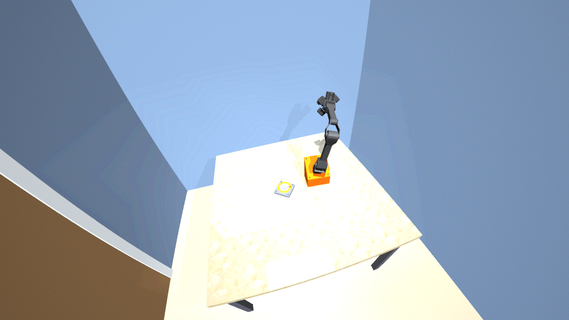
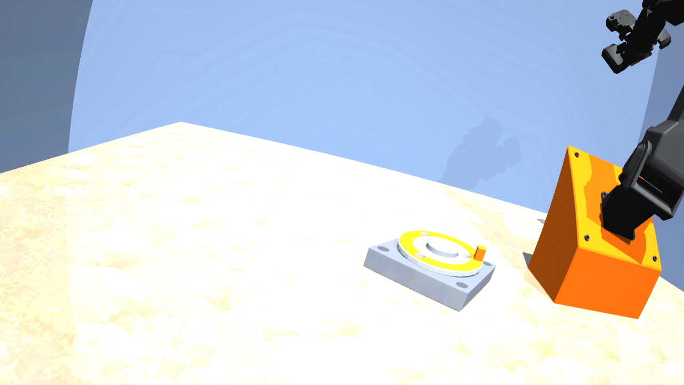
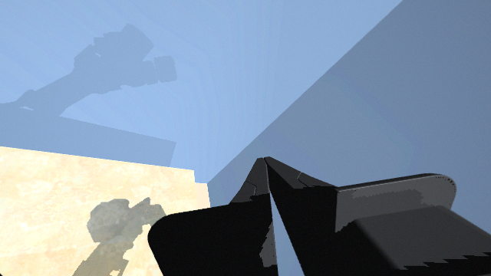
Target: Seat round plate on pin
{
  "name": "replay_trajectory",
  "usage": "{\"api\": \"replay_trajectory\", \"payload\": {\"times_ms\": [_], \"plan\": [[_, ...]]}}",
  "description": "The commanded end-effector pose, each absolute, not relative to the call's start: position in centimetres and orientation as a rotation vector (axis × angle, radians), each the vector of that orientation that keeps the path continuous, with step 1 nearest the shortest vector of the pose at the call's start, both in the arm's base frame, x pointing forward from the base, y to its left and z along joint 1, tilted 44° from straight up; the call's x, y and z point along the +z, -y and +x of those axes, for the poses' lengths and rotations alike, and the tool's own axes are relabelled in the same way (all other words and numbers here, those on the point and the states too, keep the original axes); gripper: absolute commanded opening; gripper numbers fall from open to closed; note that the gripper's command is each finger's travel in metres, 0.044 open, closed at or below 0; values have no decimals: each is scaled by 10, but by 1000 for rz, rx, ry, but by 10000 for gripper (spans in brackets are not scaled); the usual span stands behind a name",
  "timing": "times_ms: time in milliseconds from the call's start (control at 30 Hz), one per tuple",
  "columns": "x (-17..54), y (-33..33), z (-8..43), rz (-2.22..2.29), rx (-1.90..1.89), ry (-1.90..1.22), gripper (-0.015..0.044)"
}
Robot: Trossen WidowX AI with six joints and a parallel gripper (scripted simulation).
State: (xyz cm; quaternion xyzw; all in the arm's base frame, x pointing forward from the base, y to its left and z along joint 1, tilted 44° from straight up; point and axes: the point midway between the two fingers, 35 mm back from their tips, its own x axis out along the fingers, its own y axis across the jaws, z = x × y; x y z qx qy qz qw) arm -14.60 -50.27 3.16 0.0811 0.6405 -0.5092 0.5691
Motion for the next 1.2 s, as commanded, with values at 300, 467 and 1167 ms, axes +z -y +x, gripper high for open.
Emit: {"api": "replay_trajectory", "payload": {"times_ms": [300, 467, 1167], "plan": [[20, 454, 66, 185, -777, -1312, 0], [15, 397, 148, 197, -543, -1271, 0], [21, 85, 274, 345, 331, -1297, 0]]}}
